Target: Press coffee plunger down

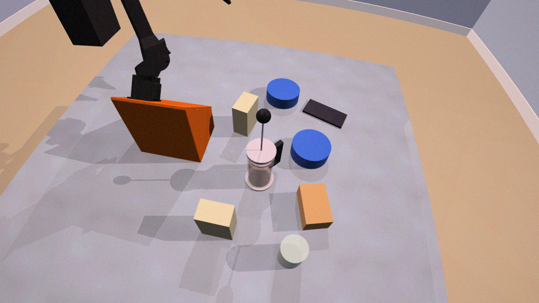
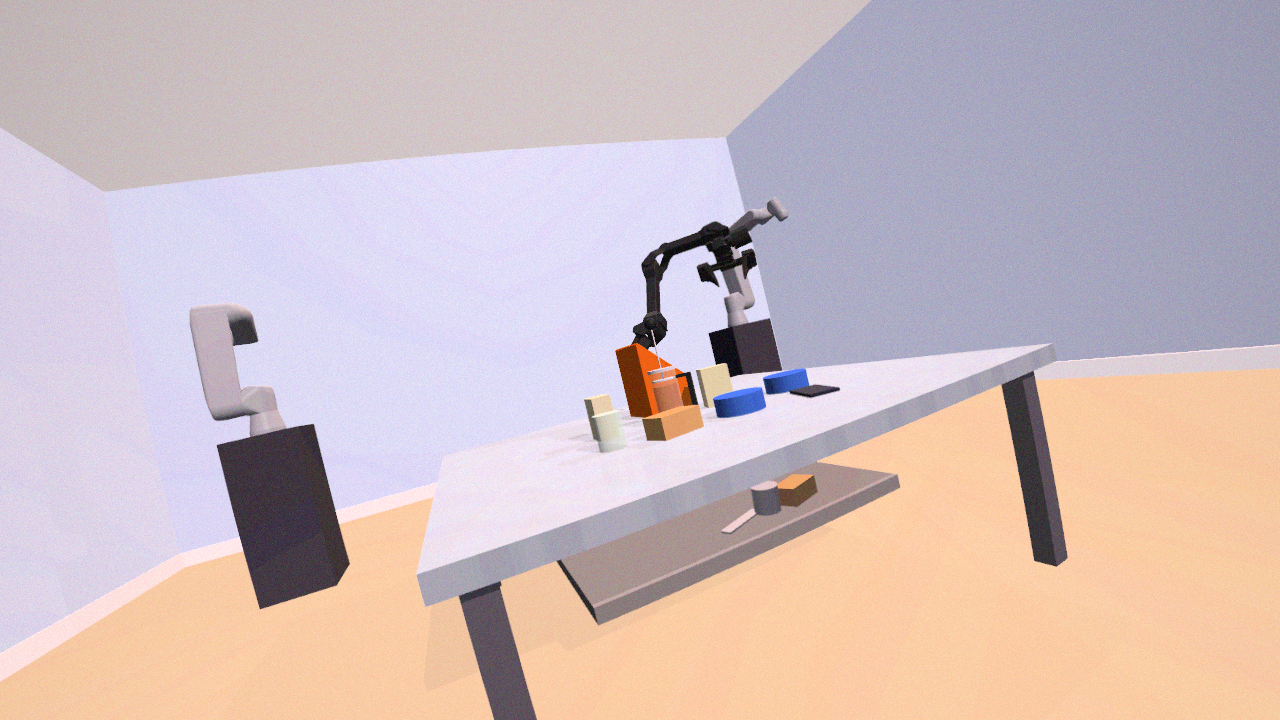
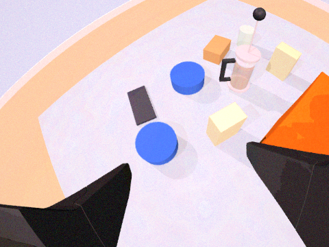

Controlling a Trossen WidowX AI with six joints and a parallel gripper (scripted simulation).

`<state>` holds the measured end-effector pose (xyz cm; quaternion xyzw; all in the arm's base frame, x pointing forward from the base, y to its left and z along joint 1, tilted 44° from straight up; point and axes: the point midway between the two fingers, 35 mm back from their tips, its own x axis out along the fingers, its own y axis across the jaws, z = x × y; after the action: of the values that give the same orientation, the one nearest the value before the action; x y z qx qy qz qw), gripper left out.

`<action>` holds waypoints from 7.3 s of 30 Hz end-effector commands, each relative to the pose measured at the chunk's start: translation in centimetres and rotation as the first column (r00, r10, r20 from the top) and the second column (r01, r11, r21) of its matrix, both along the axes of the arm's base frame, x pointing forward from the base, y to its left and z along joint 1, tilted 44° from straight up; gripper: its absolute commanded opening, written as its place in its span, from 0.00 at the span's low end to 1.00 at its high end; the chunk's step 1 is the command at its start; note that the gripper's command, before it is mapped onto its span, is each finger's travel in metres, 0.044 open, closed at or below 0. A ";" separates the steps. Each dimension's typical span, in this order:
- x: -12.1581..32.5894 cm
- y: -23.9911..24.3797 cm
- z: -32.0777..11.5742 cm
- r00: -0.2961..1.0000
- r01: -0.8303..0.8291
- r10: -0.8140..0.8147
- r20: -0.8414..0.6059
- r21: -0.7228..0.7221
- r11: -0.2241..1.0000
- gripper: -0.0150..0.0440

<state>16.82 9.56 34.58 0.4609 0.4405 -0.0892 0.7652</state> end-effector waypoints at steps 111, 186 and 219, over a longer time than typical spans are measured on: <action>13.1 -19.7 -33.0 0.896 -0.025 0.112 0.429 -0.204 0.979 0.46; 16.7 -15.6 -39.1 0.894 -0.022 0.108 0.434 -0.199 0.980 0.46; 17.0 -16.0 -38.9 0.890 -0.014 0.106 0.443 -0.205 0.979 0.95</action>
<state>33.86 -6.41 -4.29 0.3789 0.2528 0.0022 0.8902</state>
